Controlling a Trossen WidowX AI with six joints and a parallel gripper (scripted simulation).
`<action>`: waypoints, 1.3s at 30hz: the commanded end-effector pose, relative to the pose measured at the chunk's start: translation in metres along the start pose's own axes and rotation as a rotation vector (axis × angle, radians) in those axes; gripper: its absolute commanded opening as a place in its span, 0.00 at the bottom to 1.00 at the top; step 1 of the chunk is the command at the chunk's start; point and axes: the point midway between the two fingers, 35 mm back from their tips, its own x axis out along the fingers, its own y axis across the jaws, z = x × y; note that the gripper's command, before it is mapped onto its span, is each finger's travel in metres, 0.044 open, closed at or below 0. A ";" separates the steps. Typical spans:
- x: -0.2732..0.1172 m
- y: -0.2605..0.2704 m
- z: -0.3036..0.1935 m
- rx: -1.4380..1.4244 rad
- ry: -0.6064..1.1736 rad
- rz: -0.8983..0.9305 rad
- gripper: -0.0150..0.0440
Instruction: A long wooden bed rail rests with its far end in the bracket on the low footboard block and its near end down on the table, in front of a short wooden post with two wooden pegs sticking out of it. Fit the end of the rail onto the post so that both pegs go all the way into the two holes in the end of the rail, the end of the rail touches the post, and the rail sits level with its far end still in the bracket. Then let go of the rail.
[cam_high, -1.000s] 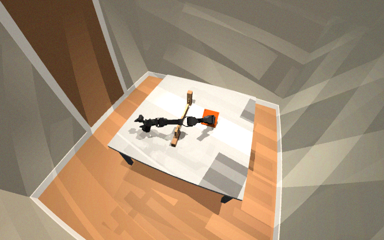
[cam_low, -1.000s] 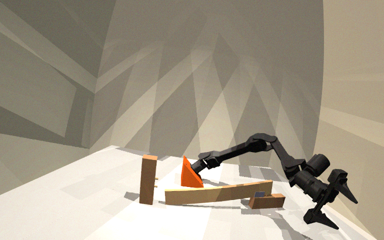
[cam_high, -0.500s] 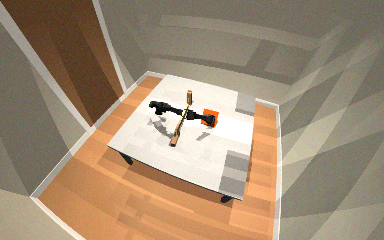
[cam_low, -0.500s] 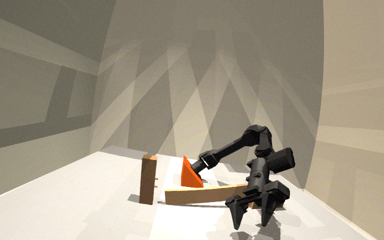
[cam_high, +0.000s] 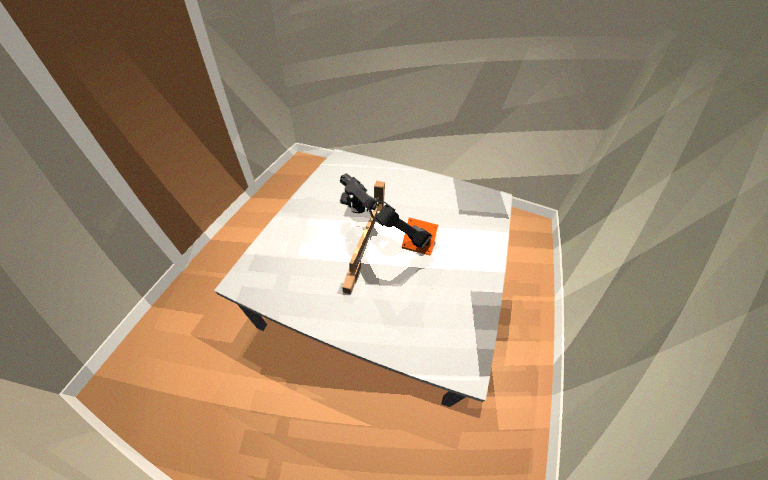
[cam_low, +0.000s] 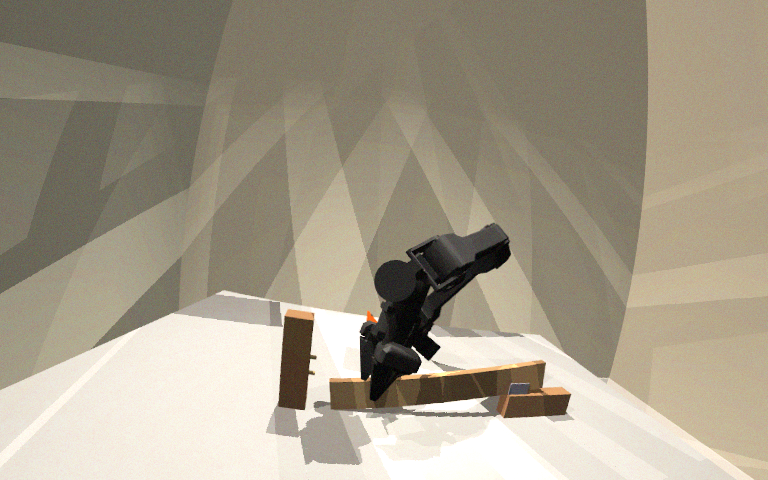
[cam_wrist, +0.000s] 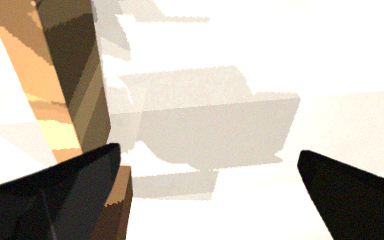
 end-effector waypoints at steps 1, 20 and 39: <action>-0.007 0.055 0.003 0.049 -0.185 0.081 1.00; 0.001 0.078 0.007 0.076 -0.254 0.095 1.00; 0.031 0.079 0.014 0.071 -0.255 0.093 1.00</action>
